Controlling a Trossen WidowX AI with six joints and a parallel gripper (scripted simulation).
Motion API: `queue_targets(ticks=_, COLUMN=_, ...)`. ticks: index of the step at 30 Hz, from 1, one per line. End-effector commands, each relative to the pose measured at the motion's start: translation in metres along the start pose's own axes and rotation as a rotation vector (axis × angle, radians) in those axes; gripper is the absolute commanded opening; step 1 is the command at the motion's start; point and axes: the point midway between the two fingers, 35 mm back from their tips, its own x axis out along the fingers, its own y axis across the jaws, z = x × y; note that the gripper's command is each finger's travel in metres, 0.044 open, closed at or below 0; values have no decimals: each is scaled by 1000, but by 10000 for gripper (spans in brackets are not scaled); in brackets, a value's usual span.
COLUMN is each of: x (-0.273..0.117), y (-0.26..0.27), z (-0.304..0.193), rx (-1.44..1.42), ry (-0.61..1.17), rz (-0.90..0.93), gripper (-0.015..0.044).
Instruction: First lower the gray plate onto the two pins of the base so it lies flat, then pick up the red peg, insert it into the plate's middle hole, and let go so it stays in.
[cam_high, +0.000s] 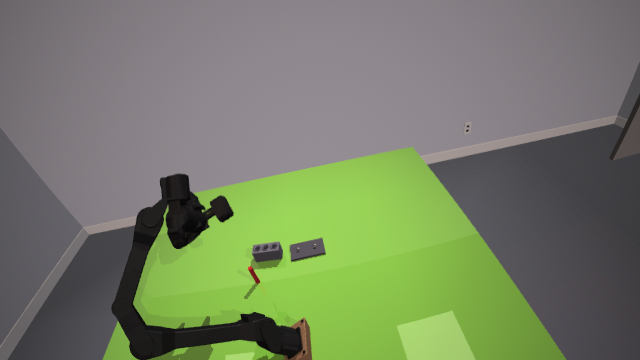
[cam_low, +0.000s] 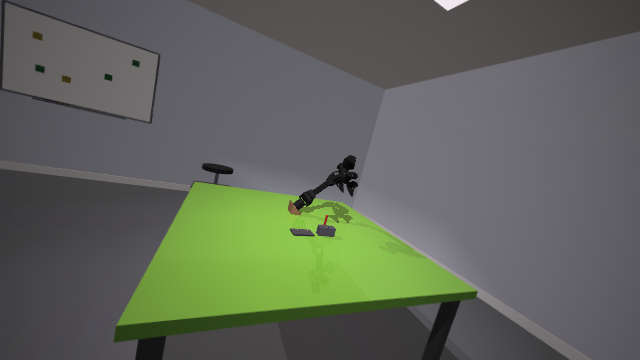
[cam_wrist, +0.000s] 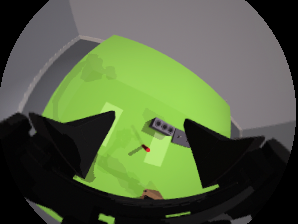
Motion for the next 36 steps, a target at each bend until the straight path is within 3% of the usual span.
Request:
queue_targets(ticks=1, x=35, y=-38, z=-7, rx=-387, ry=203, rz=58, gripper=440)
queue_targets(ticks=8, x=74, y=-74, z=-26, rx=-847, ry=387, rz=278, gripper=440)
queue_targets(ticks=15, x=106, y=-90, z=-37, rx=-1186, ry=436, rz=534, gripper=440)
queue_targets(ticks=30, x=103, y=-96, z=-43, rx=-1191, ry=438, rz=545, gripper=440)
queue_targets(ticks=36, x=152, y=-84, z=-80, rx=-1108, ry=460, rz=587, gripper=440)
